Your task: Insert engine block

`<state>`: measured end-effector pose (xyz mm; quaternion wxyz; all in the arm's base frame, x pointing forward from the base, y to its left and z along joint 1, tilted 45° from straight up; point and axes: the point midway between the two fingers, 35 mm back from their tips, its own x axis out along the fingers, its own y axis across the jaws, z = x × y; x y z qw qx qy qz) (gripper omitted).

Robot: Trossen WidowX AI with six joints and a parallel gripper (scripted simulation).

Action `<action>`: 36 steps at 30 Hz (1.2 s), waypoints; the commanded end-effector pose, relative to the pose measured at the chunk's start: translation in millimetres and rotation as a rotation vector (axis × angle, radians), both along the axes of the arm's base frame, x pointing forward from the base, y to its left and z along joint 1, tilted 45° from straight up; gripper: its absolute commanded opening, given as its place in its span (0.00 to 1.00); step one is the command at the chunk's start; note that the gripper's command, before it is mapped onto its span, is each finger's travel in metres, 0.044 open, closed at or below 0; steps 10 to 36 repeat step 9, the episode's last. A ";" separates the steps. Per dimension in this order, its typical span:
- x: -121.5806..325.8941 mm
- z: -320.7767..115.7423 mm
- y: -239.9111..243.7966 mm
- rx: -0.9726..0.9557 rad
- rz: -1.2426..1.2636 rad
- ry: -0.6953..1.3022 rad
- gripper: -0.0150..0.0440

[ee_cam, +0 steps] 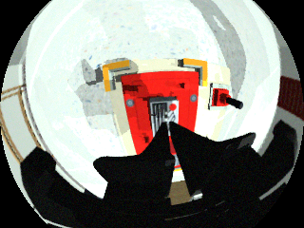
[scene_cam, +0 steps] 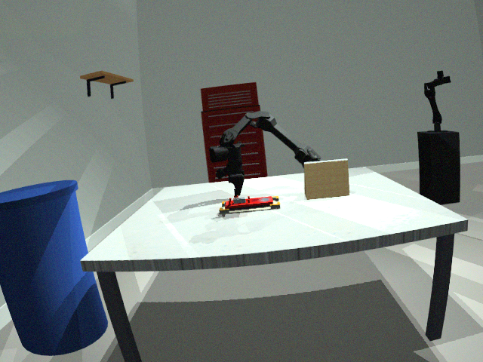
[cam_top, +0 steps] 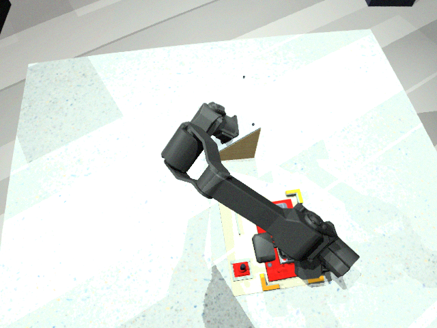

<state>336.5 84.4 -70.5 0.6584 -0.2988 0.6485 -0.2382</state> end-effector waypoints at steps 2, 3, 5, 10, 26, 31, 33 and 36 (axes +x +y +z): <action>-0.4 0.1 0.4 0.004 -0.004 0.001 0.25; -0.4 0.1 0.4 0.004 -0.004 0.001 0.25; -0.4 0.1 0.4 0.004 -0.004 0.001 0.25; -0.4 0.1 0.4 0.004 -0.004 0.001 0.25; -0.4 0.1 0.4 0.004 -0.004 0.001 0.25; -0.4 0.1 0.4 0.004 -0.004 0.001 0.25; -0.4 0.1 0.4 0.004 -0.004 0.001 0.25; -0.4 0.1 0.4 0.004 -0.004 0.001 0.25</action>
